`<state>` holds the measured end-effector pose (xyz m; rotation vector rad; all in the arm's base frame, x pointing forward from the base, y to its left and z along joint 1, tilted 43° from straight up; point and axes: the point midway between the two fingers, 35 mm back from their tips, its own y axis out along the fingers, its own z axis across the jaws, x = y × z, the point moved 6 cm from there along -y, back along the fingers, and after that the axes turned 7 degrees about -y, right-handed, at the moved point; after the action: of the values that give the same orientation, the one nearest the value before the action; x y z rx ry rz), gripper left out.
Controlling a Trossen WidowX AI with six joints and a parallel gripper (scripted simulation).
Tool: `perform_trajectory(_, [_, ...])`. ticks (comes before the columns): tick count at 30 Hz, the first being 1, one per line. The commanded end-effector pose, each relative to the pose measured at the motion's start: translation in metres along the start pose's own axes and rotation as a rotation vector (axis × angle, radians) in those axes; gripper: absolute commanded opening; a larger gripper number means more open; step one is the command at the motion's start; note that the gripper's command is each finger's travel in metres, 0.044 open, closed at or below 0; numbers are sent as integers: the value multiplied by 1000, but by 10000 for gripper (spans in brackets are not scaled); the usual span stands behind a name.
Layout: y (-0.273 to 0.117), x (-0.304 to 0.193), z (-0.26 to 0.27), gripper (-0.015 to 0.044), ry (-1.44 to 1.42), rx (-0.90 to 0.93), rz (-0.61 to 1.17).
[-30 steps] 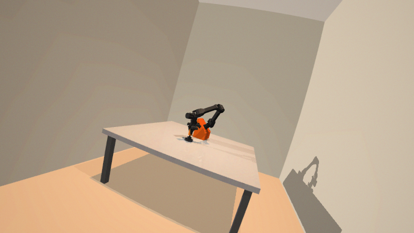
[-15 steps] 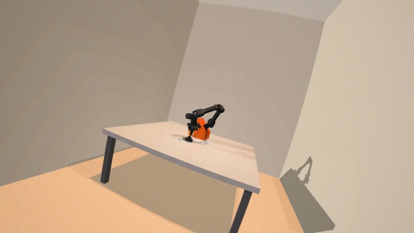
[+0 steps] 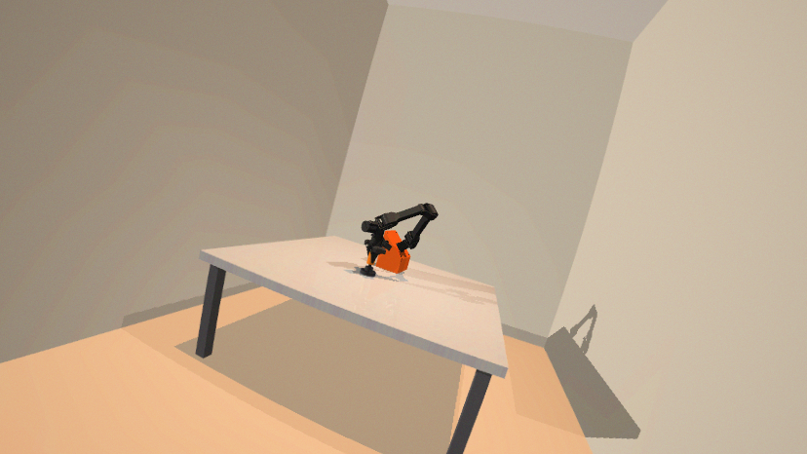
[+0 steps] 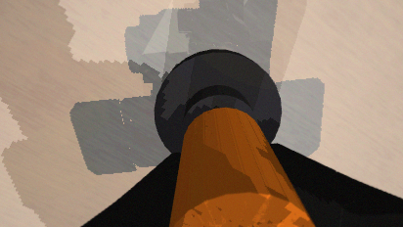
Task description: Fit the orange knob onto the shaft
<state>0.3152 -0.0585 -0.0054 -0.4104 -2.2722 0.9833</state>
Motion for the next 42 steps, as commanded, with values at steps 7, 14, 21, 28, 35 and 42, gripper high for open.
perform_trajectory(7, [1,0,0,0,36,-2,1])
perform_trajectory(14, [1,0,0,0,36,-2,1])
perform_trajectory(21, [1,0,0,0,-28,-2,1])
perform_trajectory(28, [2,-1,2,0,-10,-2,1])
perform_trajectory(35, [2,-1,2,0,-39,-2,1])
perform_trajectory(42, [6,-1,1,0,15,-2,1])
